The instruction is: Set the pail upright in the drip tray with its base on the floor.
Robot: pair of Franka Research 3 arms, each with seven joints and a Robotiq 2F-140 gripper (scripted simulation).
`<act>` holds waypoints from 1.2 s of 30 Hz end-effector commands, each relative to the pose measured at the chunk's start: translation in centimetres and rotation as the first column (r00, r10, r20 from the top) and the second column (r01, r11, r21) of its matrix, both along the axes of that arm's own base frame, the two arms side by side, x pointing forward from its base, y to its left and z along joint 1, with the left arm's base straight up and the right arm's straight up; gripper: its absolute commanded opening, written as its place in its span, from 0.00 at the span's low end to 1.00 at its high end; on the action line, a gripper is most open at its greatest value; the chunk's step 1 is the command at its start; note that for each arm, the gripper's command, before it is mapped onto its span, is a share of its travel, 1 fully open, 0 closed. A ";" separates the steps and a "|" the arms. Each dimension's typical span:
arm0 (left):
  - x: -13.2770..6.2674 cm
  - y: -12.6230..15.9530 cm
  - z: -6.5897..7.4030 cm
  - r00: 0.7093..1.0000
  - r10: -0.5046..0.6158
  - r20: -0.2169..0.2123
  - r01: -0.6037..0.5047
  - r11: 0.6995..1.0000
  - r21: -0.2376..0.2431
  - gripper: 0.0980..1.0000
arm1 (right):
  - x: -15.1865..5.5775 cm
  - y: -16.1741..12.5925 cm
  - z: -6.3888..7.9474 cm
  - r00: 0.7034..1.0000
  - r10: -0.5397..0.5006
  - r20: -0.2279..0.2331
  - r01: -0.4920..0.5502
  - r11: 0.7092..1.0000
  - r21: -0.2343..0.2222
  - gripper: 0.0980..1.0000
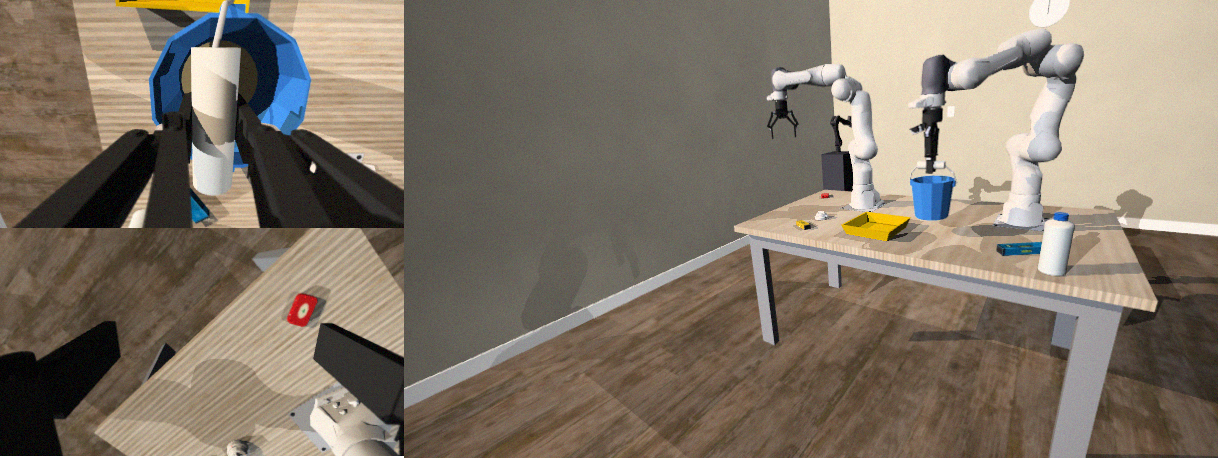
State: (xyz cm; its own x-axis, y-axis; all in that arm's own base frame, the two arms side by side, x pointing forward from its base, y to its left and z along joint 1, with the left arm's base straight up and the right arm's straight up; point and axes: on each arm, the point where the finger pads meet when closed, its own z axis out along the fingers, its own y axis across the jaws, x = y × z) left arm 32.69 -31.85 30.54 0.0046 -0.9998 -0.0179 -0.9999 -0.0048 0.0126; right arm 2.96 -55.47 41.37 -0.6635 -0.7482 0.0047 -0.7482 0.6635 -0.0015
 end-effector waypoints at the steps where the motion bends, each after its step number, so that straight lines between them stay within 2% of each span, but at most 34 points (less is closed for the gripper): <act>1: 0.5 -1.3 0.8 1.000 0.013 0.013 -0.013 1.000 -0.018 0.00 | 0.0 0.1 -0.1 1.000 -0.007 0.002 0.007 1.000 0.004 1.00; 36: 3.0 -11.5 0.8 1.000 0.013 0.013 -0.013 1.000 -0.018 0.00 | 0.0 0.1 -0.1 1.000 -0.007 0.002 0.007 1.000 0.004 1.00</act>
